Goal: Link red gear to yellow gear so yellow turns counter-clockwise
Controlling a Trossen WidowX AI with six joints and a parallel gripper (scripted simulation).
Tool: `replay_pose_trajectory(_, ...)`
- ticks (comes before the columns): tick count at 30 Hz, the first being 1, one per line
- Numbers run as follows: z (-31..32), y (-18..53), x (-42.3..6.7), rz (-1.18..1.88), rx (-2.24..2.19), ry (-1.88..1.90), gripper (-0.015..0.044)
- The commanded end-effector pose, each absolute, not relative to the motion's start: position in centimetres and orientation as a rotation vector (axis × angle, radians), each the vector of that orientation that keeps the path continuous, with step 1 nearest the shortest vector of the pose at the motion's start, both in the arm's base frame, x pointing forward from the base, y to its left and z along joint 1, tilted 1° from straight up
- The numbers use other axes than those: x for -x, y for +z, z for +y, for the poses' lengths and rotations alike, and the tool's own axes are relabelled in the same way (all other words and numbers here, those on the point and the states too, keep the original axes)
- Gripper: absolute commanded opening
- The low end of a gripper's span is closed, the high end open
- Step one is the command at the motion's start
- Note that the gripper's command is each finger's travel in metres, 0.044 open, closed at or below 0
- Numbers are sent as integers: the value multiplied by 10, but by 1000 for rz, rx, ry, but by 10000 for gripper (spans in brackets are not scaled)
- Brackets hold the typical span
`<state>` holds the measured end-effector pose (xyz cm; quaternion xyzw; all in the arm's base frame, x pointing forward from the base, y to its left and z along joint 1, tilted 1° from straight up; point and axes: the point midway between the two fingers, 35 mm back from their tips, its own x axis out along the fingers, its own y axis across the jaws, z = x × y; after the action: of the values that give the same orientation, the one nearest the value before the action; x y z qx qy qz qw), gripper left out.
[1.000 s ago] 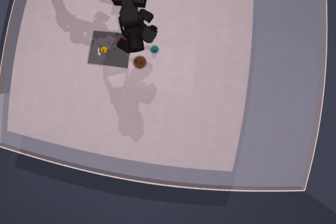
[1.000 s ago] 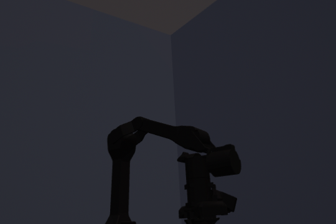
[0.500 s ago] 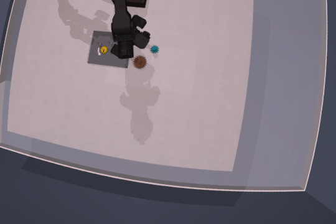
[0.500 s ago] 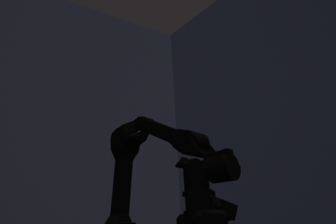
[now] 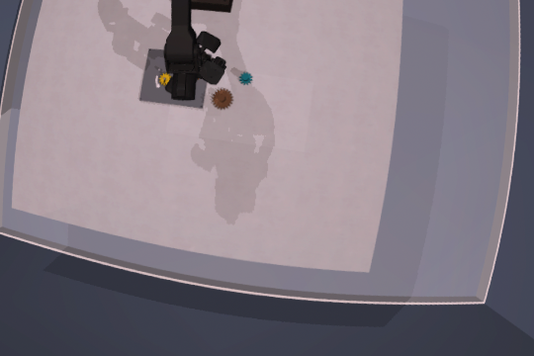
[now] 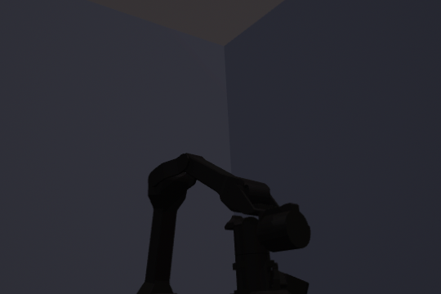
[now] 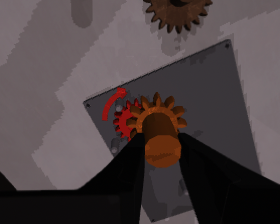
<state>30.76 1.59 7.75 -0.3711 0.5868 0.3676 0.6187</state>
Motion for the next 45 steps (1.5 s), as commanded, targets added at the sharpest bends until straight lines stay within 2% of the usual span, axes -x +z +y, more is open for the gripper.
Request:
replay_pose_trajectory(1, 7, 69, -310, 1354, 853, 858, 0)
replay_pose_trajectory(18, -29, 46, -320, 1354, 856, 857, 0)
replay_pose_trajectory(45, -29, 51, -320, 1354, 856, 857, 0)
